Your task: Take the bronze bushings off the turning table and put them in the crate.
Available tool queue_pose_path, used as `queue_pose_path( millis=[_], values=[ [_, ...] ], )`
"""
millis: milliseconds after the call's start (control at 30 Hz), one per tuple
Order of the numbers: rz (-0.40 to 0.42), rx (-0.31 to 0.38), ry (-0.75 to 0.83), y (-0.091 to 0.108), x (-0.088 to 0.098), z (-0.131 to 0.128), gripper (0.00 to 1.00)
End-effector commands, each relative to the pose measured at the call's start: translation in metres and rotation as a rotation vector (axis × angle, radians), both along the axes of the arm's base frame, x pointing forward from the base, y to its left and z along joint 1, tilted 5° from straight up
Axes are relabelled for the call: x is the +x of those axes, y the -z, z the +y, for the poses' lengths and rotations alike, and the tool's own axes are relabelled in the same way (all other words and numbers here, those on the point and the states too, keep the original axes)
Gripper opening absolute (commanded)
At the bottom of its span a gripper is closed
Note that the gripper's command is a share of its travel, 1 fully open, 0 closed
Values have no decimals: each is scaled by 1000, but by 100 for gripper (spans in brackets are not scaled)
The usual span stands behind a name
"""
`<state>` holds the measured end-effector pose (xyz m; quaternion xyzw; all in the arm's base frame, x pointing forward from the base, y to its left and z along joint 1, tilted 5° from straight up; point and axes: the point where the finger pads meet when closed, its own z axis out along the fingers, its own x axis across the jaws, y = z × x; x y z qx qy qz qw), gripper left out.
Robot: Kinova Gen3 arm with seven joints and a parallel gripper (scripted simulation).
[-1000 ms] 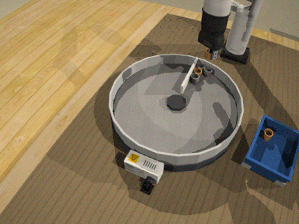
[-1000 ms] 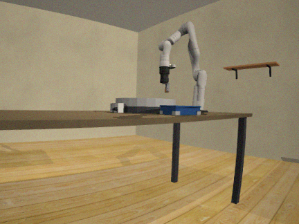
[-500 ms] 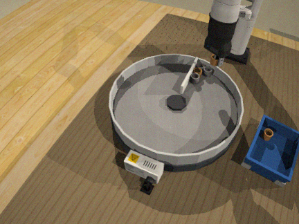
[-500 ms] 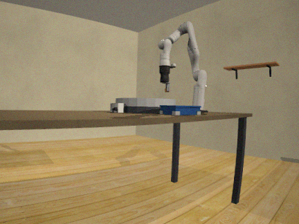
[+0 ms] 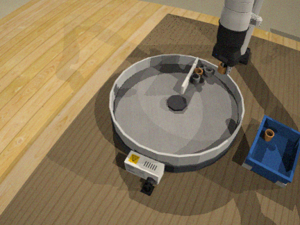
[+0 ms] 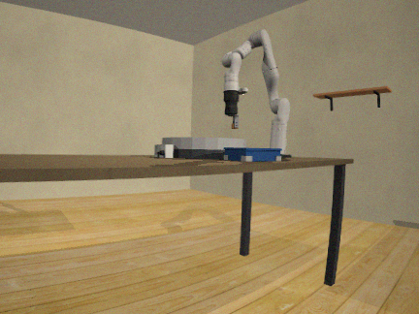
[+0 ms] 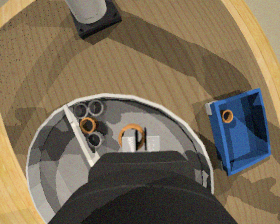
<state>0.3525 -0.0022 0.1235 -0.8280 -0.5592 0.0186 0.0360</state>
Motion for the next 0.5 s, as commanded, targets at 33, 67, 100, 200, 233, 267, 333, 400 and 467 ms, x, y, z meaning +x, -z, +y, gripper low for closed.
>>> queue_pose_path(
  millis=[33,67,100,200,233,267,333,400,467],
  values=[
    [-5,3,-14,1,25,30,0],
    [-5,3,-14,1,32,38,0],
    [-5,3,-14,1,32,38,0],
    [-5,3,-14,1,32,38,0],
    [-5,3,-14,1,32,38,0],
    [-5,3,-14,1,32,38,0],
    [-5,3,-14,1,32,38,0],
    [-5,3,-14,1,32,38,0],
    [-5,3,-14,1,32,38,0]
  ],
)
